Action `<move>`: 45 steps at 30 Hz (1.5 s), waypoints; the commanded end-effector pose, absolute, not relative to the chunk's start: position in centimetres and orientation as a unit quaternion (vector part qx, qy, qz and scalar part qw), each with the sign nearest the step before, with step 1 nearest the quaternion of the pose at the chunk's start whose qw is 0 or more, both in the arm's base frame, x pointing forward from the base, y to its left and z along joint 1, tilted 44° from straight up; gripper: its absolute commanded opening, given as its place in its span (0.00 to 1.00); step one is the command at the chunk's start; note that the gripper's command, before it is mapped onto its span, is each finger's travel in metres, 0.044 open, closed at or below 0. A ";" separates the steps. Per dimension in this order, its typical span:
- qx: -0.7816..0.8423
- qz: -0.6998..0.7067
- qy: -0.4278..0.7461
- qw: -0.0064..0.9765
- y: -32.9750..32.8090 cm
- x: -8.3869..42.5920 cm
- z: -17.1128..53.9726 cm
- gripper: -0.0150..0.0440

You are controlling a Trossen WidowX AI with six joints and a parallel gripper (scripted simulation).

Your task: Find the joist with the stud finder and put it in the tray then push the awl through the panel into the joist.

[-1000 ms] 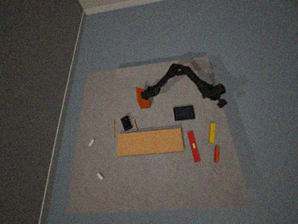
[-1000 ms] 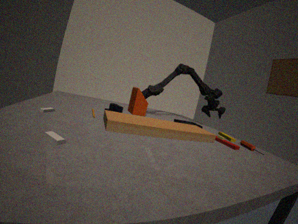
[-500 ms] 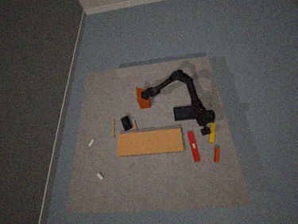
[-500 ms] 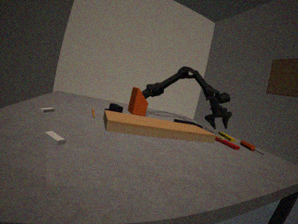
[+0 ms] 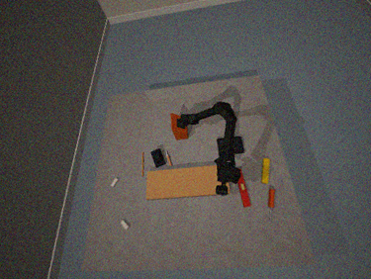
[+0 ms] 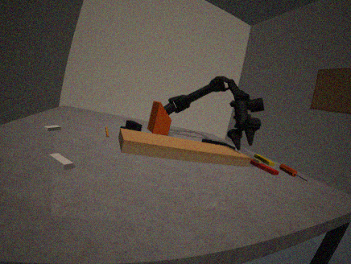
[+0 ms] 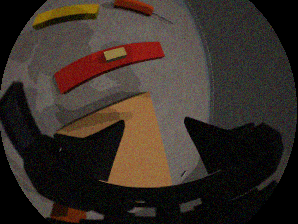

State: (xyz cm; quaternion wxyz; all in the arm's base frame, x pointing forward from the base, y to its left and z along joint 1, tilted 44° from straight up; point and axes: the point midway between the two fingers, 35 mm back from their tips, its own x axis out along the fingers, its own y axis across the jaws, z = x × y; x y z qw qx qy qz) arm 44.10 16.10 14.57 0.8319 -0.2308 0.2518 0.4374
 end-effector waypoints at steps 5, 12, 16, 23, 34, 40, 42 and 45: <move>-0.189 0.393 0.369 0.820 5.1 43.4 5.7 1.00; -0.113 0.357 0.453 0.809 -3.9 39.2 -0.5 1.00; -0.060 0.347 0.490 0.797 -8.0 35.6 -4.3 1.00; 0.065 0.337 0.525 0.779 -12.6 27.1 -10.2 1.00; 0.205 0.331 0.505 0.771 -13.0 18.9 -13.6 1.00; 0.205 0.331 0.505 0.771 -13.2 18.7 -13.8 1.00; 0.205 0.330 0.505 0.771 -13.4 18.6 -14.0 1.00; 0.205 0.330 0.505 0.771 -13.7 18.4 -14.2 1.00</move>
